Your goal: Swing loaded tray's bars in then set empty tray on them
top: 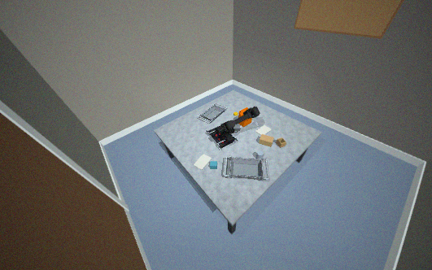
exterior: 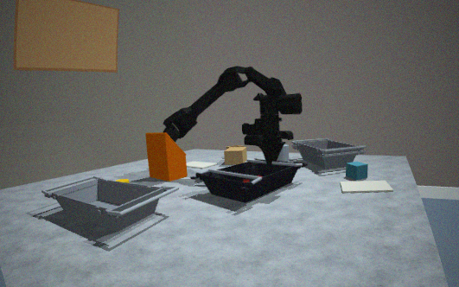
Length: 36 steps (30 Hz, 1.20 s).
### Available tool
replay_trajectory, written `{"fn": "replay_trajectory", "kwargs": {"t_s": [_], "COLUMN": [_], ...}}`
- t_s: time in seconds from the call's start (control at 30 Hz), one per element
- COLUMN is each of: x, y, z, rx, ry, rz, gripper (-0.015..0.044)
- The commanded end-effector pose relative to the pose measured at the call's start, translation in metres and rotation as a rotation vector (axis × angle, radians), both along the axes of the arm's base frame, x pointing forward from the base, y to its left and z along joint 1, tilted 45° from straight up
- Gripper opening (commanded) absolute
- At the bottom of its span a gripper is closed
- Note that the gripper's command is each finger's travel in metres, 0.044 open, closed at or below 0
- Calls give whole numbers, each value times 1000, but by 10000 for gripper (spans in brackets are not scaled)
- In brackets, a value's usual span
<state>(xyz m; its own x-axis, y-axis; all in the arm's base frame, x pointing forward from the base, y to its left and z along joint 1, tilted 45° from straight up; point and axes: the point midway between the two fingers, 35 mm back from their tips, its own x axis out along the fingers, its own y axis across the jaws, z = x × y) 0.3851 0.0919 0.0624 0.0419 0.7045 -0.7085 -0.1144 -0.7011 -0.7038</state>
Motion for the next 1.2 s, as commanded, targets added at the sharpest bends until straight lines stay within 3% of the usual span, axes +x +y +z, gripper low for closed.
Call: {"fn": "replay_trajectory", "kwargs": {"t_s": [0.0, 0.2, 0.97, 1.07, 1.17], "x": [1, 0, 0, 0, 0], "y": [-8, -27, -24, -24, -24], "z": [9, 32, 24, 24, 24], "rx": [7, 6, 3, 3, 3], "ry": [-4, -4, 6, 6, 6], "rz": [1, 1, -6, -6, -6], "gripper": [81, 81, 81, 2, 0]}}
